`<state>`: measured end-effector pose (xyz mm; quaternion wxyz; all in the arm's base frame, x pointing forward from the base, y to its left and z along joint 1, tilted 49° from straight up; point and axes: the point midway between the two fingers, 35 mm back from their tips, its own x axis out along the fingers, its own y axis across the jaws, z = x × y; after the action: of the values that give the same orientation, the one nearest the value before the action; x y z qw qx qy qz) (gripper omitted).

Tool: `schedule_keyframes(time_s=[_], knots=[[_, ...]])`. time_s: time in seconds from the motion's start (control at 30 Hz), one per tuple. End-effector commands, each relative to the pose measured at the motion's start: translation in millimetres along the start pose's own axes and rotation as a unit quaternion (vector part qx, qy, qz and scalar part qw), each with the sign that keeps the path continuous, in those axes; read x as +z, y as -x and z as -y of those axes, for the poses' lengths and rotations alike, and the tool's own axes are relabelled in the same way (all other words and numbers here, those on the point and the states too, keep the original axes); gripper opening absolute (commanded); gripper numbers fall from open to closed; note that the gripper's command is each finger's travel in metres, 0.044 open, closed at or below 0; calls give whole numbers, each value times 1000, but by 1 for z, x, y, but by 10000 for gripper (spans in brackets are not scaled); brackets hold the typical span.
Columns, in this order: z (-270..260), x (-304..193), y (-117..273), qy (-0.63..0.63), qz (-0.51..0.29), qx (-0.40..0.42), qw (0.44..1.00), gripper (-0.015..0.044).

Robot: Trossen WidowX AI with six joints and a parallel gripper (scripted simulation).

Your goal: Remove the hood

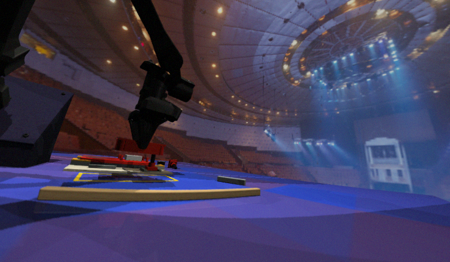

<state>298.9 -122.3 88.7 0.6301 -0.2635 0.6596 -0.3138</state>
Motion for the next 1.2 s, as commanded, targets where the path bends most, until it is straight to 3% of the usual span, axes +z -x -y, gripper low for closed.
schedule_keyframes(time_s=[0.0,1.17], knots=[[-1,-1,-3,5,0,-2,1000,0],[1,-2,-25,5,0,-4,1000,0]])
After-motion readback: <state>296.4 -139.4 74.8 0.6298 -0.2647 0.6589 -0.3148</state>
